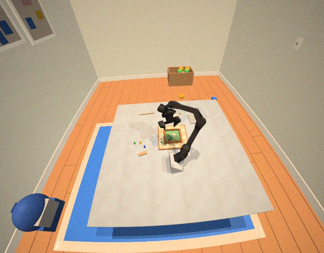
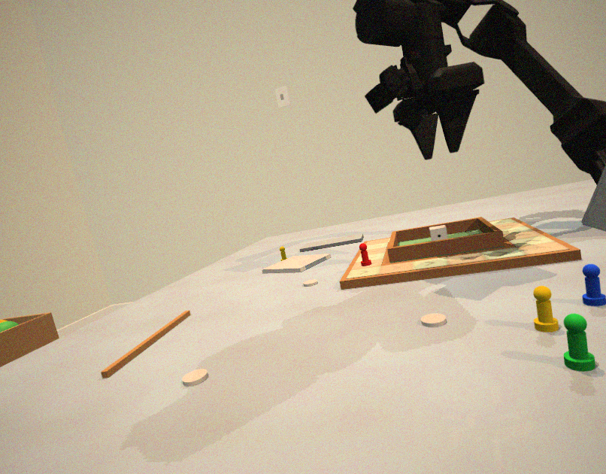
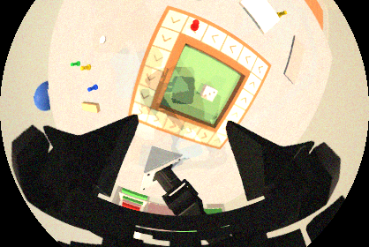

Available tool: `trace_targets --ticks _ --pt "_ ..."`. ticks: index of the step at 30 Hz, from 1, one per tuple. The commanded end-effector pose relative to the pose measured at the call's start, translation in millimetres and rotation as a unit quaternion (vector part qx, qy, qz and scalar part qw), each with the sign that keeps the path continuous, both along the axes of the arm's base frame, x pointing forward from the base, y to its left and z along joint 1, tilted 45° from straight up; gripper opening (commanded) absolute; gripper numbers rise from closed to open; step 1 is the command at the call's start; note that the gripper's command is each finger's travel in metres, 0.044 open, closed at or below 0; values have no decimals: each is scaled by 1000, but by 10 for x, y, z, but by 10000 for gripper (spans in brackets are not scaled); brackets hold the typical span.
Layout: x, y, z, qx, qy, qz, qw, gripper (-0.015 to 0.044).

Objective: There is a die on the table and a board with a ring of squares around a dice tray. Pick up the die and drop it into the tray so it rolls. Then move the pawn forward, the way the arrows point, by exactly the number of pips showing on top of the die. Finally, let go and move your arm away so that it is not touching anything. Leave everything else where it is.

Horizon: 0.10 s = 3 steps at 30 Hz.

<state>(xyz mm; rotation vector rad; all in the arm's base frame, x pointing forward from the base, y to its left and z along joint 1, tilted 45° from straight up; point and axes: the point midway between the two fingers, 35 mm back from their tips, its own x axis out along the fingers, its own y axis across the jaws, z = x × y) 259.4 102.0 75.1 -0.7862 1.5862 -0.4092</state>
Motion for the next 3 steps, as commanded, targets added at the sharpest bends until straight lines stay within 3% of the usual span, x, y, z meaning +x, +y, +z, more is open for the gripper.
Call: trace_targets --ticks 1,3 --pt "87 -13 -40 2 -2 -1 1000 440" --pt "87 -13 -40 2 -2 -1 1000 440"
